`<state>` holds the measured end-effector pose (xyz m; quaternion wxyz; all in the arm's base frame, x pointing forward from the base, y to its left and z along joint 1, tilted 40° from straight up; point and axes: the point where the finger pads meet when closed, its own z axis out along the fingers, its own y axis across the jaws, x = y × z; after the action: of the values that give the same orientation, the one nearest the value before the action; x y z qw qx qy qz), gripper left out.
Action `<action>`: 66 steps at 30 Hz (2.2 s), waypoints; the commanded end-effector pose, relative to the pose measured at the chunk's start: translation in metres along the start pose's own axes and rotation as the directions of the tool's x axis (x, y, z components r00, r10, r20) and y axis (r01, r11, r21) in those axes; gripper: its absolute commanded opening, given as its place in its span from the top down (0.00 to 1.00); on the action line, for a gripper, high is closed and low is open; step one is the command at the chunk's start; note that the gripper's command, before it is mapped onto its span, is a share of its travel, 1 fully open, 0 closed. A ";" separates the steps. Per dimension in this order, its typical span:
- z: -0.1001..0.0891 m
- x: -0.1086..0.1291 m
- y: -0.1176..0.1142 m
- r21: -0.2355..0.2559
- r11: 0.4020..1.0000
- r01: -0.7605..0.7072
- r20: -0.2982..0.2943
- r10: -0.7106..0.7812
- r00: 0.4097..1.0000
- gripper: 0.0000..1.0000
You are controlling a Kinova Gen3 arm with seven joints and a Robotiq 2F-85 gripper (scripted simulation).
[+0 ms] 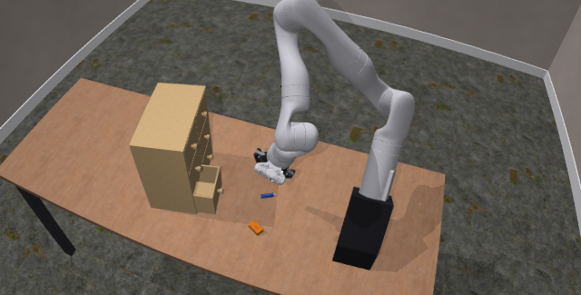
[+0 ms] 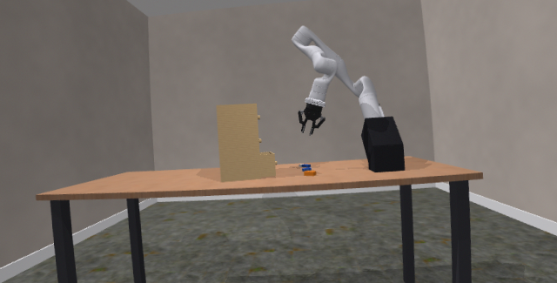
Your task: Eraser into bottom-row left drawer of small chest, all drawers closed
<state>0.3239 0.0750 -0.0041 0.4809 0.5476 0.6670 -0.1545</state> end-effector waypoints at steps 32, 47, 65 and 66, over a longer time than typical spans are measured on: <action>-0.034 -0.016 -0.007 0.312 0.598 -0.738 0.124 0.745 0.656 0.67; -0.041 -0.020 -0.010 0.355 0.425 -0.833 0.185 0.841 0.509 0.67; -0.045 -0.022 -0.011 0.374 0.310 -0.874 0.226 0.884 0.410 0.67; -0.045 -0.022 -0.011 0.375 0.306 -0.875 0.227 0.885 0.406 0.67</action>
<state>0.2922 0.0920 0.0310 0.3469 0.9110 0.2226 -0.0095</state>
